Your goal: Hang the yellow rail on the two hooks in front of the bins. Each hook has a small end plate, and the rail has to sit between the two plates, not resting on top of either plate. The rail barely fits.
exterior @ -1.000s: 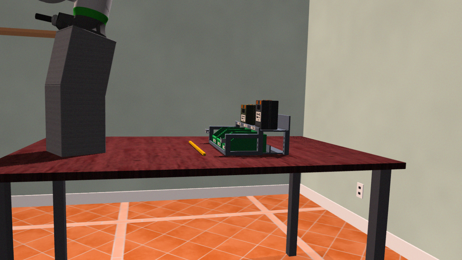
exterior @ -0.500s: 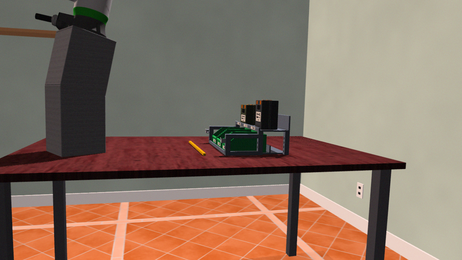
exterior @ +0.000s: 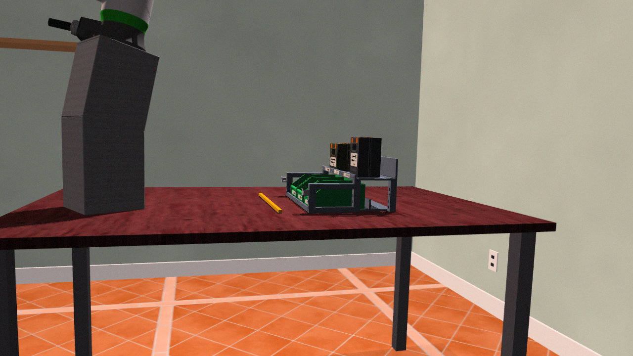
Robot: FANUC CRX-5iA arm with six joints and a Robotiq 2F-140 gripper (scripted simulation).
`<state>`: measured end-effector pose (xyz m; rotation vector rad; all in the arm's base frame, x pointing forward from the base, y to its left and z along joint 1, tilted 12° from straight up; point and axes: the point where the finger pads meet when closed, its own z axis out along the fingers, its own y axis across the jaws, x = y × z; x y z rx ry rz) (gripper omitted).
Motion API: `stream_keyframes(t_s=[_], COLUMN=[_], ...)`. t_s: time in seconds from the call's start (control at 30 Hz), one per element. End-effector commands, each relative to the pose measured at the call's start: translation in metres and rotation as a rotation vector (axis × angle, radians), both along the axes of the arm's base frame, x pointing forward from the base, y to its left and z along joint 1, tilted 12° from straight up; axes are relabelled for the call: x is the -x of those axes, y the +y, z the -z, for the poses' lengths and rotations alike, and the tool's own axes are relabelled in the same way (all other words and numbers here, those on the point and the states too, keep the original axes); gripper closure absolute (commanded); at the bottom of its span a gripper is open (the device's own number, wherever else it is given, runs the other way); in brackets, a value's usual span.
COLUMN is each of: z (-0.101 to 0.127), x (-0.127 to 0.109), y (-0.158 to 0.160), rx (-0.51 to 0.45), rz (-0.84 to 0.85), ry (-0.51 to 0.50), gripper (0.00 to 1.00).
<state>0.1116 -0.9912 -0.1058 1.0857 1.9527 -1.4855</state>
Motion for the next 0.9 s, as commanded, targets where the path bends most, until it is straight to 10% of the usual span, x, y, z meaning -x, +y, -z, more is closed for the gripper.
stream_keyframes(t_s=[0.0,0.07,0.23,0.63,0.8,0.87], z=[0.000,0.000,-0.024,-0.024,-0.047,-0.047], x=[0.000,0.000,-0.099,-0.099,-0.195,-0.195], y=[0.000,0.000,0.007,0.007,0.027,0.027], rx=[0.000,0.000,-0.022,-0.022,-0.037,-0.037], rz=[0.000,0.000,-0.189,-0.189,-0.376,-0.376], ry=[0.000,0.000,0.061,0.061,0.130,0.130], gripper=[0.00,0.00,0.00,0.00,0.00,0.00])
